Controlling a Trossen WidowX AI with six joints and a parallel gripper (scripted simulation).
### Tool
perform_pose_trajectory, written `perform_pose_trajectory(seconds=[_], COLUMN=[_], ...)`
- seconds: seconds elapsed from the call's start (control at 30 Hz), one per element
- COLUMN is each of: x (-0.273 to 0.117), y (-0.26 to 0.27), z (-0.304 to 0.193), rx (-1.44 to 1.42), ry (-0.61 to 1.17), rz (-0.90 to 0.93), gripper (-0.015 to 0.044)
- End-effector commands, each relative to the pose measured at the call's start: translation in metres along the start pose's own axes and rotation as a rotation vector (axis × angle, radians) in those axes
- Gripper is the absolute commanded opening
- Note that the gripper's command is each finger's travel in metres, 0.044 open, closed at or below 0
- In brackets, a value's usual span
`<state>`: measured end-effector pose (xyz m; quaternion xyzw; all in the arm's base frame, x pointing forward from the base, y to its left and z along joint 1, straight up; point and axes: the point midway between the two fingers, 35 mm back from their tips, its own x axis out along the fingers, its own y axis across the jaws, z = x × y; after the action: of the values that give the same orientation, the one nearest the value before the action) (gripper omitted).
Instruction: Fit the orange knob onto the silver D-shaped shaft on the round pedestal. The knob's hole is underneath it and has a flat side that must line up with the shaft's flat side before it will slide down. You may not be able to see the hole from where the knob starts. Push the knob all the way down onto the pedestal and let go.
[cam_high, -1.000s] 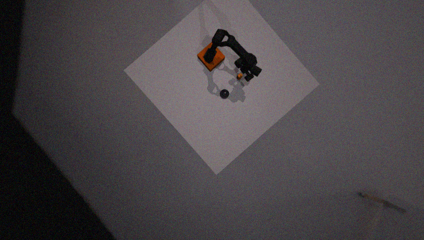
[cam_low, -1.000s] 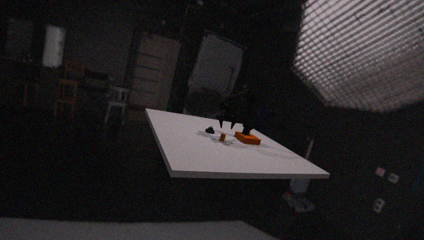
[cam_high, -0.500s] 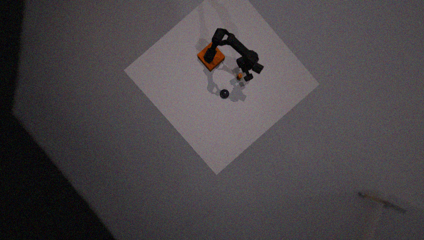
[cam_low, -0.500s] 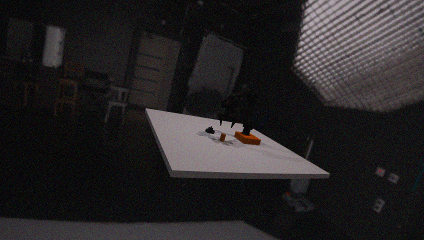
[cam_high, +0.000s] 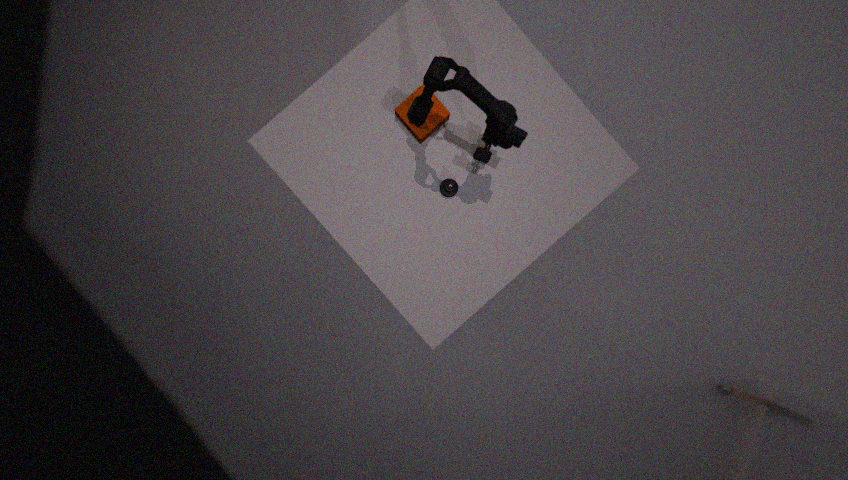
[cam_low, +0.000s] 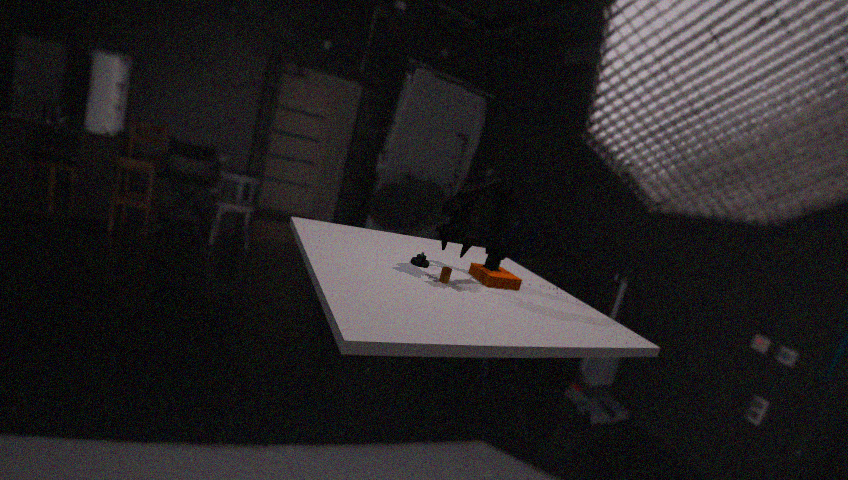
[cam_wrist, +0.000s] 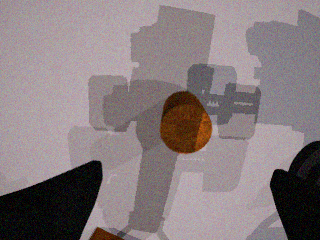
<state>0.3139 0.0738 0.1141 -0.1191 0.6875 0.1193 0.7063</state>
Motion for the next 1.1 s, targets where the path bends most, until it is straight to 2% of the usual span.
perform_pose_trajectory(seconds=[0.0, 0.17, 0.77, 0.9, 1.07], x=[0.001, 0.001, 0.001, 0.031, 0.033], y=[-0.001, -0.001, 0.000, 0.000, 0.000], z=[0.000, 0.000, 0.001, 0.001, 0.001], rx=[0.844, 1.089, 1.097, 1.097, 1.097], ry=[-0.004, -0.005, -0.005, -0.005, -0.005], rz=[-0.003, -0.003, -0.003, -0.003, -0.003], gripper=[0.0440, 0.0440, 0.0440, 0.0440, 0.0440])
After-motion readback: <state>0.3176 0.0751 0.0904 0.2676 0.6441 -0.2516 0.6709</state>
